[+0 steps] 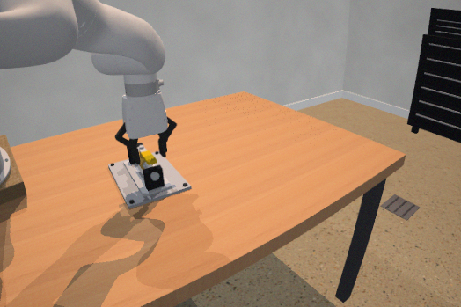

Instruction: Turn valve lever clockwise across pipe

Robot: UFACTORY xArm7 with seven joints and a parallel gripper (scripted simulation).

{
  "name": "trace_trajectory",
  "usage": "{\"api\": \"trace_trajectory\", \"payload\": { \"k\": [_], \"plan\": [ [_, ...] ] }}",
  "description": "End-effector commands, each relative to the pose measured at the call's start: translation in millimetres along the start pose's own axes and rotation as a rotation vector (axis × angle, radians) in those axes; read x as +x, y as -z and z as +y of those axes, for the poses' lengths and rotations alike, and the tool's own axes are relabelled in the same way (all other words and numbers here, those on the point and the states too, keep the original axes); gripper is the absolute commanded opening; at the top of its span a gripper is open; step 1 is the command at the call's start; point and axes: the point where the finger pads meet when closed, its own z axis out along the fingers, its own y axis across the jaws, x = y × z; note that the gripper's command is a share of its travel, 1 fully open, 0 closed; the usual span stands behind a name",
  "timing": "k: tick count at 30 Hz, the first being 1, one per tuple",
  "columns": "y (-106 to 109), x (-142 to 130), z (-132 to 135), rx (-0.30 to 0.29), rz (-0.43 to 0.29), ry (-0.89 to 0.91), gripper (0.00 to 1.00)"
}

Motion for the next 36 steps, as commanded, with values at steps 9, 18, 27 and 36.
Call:
{"api": "trace_trajectory", "payload": {
  "k": [9, 18, 27, 36],
  "plan": [
    [-8, 0, -1, 0.004, -0.001, 0.001, 0.68],
    [-11, 0, -1, 0.004, -0.001, 0.001, 0.68],
    [-13, 0, -1, 0.004, -0.001, 0.001, 0.68],
    [-13, 0, -1, 0.004, -0.001, 0.001, 0.68]
  ]
}}
